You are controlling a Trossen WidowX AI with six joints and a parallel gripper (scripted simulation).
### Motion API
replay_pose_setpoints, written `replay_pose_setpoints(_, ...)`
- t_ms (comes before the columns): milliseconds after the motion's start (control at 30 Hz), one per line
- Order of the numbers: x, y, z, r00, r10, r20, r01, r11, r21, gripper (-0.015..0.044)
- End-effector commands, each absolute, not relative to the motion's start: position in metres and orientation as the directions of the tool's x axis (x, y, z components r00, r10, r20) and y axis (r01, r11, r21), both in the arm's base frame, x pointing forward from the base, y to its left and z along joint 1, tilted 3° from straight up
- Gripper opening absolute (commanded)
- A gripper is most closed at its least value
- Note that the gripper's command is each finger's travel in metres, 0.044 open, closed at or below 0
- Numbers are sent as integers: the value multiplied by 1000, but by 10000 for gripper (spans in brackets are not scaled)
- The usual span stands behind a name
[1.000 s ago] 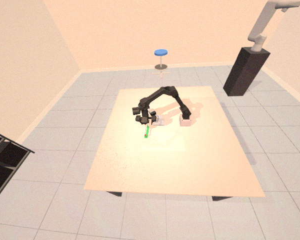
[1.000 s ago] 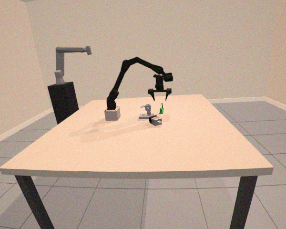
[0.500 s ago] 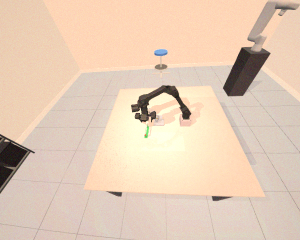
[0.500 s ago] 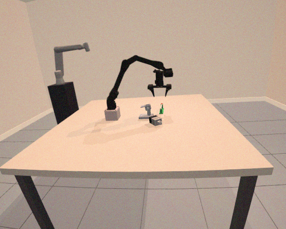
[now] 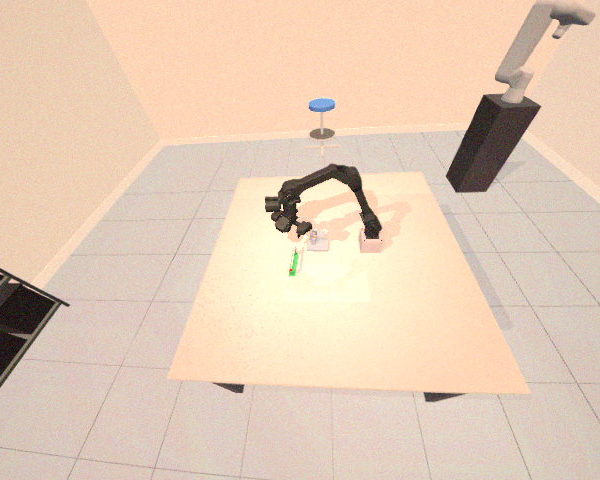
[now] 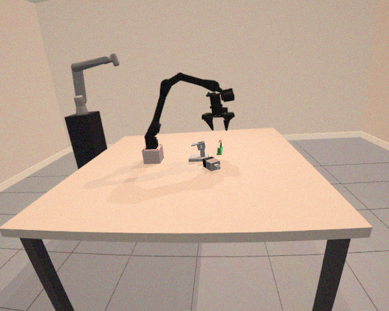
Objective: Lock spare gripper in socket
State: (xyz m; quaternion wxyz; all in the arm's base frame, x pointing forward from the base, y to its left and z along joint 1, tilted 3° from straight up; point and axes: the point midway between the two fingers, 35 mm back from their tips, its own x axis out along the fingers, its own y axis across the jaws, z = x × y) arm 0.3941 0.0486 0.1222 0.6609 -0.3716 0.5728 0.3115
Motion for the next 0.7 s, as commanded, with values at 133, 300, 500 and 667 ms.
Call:
replay_pose_setpoints(133,385,-52,112,289,-236,-928,54,971,-231,440)
replay_pose_setpoints(300,375,-80,109,311,-314,-897,375,908,-187,440)
replay_pose_setpoints(500,360,-112,106,323,-408,-854,699,711,-75,440)
replay_pose_setpoints(667,347,-131,105,322,-464,-825,838,545,21,440)
